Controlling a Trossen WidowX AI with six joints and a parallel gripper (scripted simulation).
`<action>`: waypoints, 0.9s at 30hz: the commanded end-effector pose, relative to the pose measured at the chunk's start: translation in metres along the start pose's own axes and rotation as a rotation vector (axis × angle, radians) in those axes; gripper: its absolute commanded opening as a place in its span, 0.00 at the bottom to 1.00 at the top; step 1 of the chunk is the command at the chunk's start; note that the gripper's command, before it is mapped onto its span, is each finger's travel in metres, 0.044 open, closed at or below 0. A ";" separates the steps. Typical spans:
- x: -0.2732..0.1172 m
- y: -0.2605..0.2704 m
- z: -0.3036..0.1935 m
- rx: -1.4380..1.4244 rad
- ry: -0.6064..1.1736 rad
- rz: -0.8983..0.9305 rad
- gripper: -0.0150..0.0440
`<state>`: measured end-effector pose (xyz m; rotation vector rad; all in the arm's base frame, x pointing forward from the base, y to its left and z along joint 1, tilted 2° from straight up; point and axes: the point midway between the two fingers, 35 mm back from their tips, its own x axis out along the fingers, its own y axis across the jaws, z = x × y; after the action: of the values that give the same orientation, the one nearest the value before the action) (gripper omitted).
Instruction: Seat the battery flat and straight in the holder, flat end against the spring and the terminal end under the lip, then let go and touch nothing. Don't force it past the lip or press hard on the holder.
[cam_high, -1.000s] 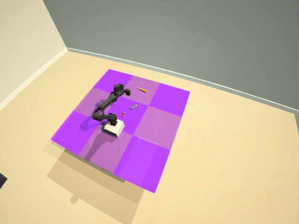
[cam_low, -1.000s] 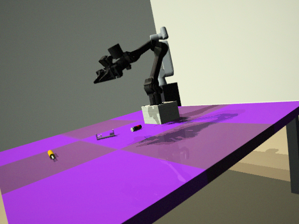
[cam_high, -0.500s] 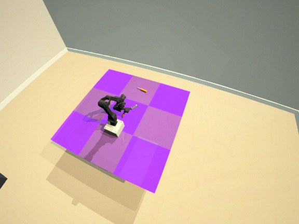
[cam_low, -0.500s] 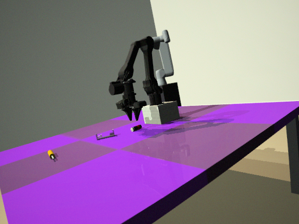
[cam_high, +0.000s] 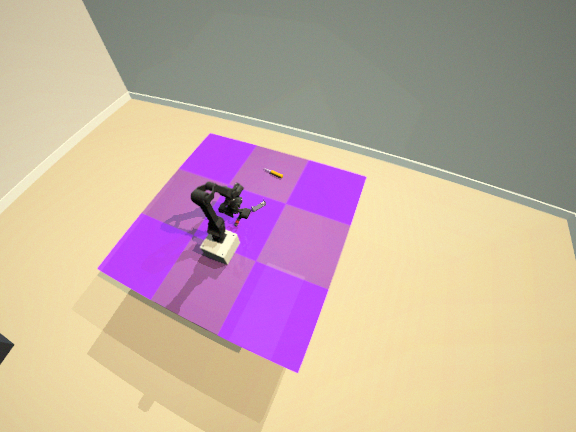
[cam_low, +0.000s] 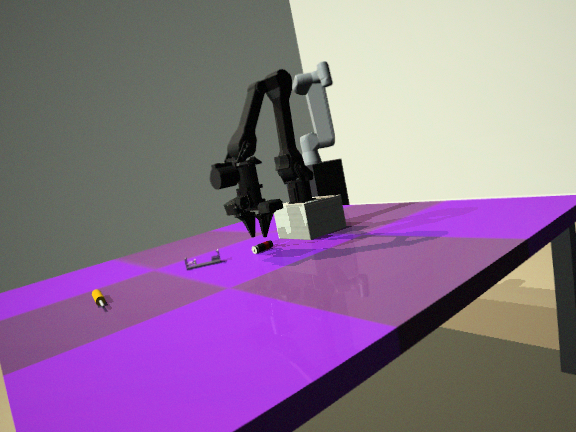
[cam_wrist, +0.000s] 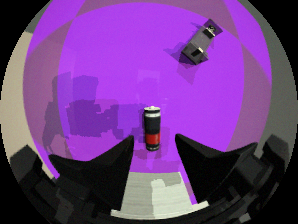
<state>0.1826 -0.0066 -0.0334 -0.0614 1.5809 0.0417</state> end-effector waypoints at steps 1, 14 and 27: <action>0.008 0.000 -0.002 -0.005 0.011 0.004 0.65; 0.028 0.001 -0.003 -0.005 0.011 0.004 0.65; 0.038 0.001 -0.004 -0.005 0.012 0.004 0.43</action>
<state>0.1791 -0.0070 -0.0696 -0.0621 1.5857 0.0414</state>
